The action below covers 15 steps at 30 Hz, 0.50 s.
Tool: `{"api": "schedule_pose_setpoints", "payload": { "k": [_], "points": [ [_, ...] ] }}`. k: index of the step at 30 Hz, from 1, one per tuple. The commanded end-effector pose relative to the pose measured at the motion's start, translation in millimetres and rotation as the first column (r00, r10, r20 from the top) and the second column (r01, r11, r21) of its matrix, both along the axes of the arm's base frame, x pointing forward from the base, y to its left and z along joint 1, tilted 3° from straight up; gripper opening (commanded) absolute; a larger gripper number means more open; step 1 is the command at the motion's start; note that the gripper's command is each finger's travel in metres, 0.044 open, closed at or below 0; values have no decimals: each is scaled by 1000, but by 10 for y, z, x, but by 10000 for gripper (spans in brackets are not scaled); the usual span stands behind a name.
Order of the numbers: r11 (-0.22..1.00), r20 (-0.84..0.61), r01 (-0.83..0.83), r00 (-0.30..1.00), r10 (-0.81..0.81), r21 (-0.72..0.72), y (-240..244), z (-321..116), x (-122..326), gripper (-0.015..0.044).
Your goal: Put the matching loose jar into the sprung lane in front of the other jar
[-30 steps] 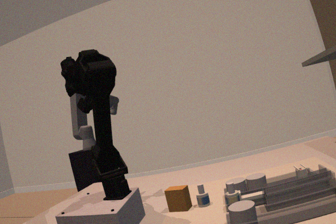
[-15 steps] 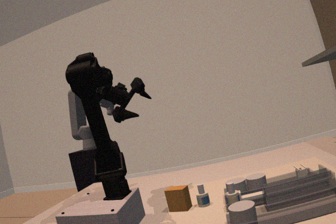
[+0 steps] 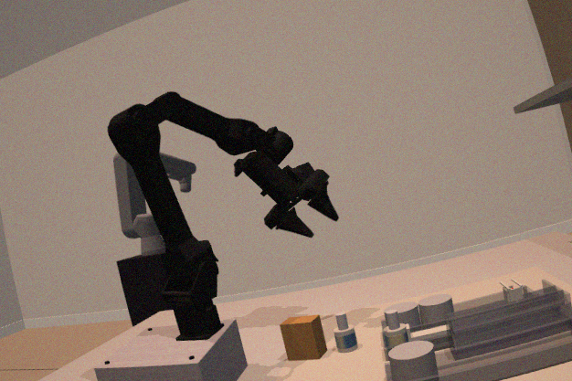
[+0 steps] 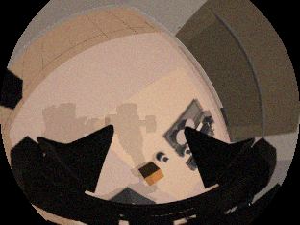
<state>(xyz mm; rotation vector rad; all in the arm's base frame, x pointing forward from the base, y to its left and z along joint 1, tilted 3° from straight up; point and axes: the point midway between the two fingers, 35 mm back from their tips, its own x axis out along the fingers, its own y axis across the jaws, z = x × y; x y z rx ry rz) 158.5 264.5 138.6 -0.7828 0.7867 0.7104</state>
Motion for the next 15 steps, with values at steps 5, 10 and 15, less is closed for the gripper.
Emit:
{"api": "schedule_pose_setpoints", "payload": {
  "k": [5,10,15],
  "points": [
    [875,-291,466,826,-482,-128,-903,-579,484,440],
    [684,-430,693,558,-710,-229,-1443,-822,541,440],
    [613,-463,745,461,-757,-262,-1629,-876,618,440]
  ]
}}
